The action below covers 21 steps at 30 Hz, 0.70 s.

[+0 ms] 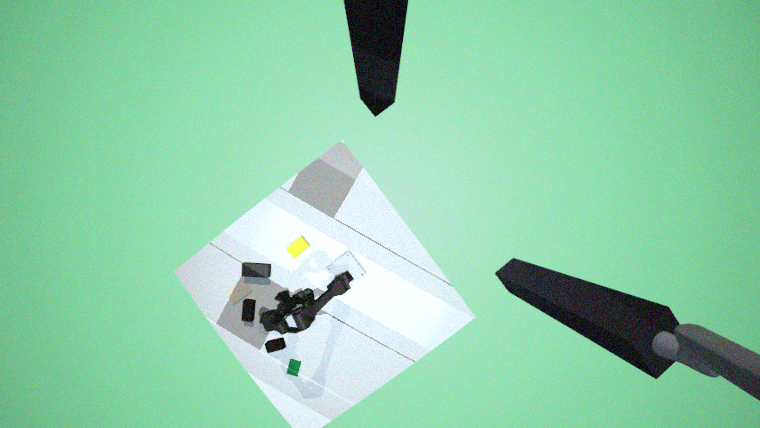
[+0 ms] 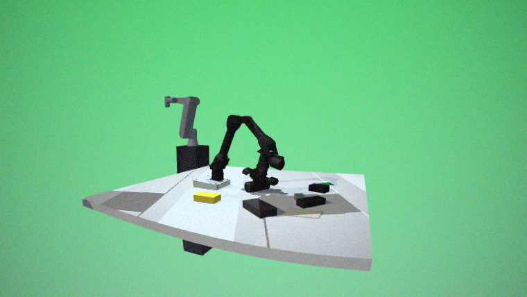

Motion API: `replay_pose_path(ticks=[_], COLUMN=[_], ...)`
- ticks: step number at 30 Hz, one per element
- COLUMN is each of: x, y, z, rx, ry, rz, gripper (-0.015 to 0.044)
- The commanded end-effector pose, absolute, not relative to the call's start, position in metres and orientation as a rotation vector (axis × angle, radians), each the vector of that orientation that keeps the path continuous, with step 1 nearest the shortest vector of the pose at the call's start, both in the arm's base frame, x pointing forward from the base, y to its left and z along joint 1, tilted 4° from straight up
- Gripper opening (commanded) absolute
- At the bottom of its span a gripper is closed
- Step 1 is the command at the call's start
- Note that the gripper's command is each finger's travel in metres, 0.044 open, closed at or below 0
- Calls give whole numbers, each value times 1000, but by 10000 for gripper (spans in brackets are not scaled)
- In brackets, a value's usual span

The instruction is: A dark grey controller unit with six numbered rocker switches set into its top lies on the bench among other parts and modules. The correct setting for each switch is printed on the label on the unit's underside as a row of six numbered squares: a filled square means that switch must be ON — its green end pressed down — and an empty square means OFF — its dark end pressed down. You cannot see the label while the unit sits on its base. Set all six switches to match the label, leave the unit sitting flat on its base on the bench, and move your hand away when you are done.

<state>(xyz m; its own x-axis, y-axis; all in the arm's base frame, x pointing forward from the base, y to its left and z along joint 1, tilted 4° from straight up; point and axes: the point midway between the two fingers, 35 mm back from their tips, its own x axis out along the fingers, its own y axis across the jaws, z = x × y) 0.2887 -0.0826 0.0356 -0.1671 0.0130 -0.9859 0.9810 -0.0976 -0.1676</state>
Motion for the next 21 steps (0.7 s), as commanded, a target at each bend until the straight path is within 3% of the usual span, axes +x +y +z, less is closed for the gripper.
replay_pose_path(ticks=[1,16,21], x=[283,283,311], y=[-81,-81,-85], z=[33,33,56], rx=[1191,1191,1199], ry=[1309,1309,1294], rz=[-1415,-1415,-1407], gripper=[0,0,0])
